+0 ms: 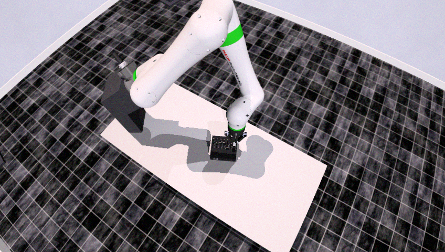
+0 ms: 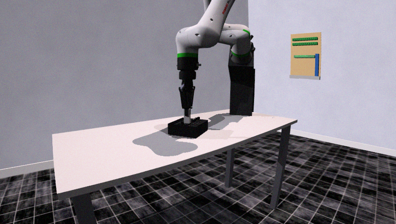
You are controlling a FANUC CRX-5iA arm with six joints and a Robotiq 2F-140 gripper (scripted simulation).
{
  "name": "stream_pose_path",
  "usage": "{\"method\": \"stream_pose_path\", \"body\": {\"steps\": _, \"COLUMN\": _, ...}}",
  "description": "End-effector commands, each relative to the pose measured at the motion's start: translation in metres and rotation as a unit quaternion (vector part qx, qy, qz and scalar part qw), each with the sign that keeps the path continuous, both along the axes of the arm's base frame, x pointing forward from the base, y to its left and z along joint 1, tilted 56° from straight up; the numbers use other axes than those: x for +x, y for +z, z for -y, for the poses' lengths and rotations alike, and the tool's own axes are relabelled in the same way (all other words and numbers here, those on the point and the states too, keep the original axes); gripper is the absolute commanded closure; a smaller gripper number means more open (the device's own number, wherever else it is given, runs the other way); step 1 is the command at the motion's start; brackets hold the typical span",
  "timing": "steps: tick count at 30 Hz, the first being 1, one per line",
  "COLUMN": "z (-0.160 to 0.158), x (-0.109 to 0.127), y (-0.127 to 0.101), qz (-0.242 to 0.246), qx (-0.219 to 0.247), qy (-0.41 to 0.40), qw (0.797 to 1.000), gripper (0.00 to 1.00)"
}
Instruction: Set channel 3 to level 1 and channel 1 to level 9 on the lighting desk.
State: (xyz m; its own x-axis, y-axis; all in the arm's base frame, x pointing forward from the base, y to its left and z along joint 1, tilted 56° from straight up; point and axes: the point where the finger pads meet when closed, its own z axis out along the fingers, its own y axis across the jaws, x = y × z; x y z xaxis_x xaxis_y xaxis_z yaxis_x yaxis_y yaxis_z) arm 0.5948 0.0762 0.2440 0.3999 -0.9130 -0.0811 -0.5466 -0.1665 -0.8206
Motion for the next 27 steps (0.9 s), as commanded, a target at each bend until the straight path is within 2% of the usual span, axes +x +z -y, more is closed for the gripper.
{"method": "stream_pose_path", "body": {"steps": 1, "z": 0.002, "x": -0.003, "y": 0.002, "qz": 0.0, "qx": 0.0, "qy": 0.0, "qw": 1.0, "gripper": 1.0}}
{"method": "stream_pose_path", "body": {"steps": 15, "z": 0.013, "x": -0.026, "y": 0.02, "qz": 0.0, "qx": 0.0, "qy": 0.0, "qw": 1.0, "gripper": 1.0}}
{"method": "stream_pose_path", "body": {"steps": 27, "z": 0.014, "x": -0.028, "y": 0.021, "qz": 0.0, "qx": 0.0, "qy": 0.0, "qw": 1.0, "gripper": 1.0}}
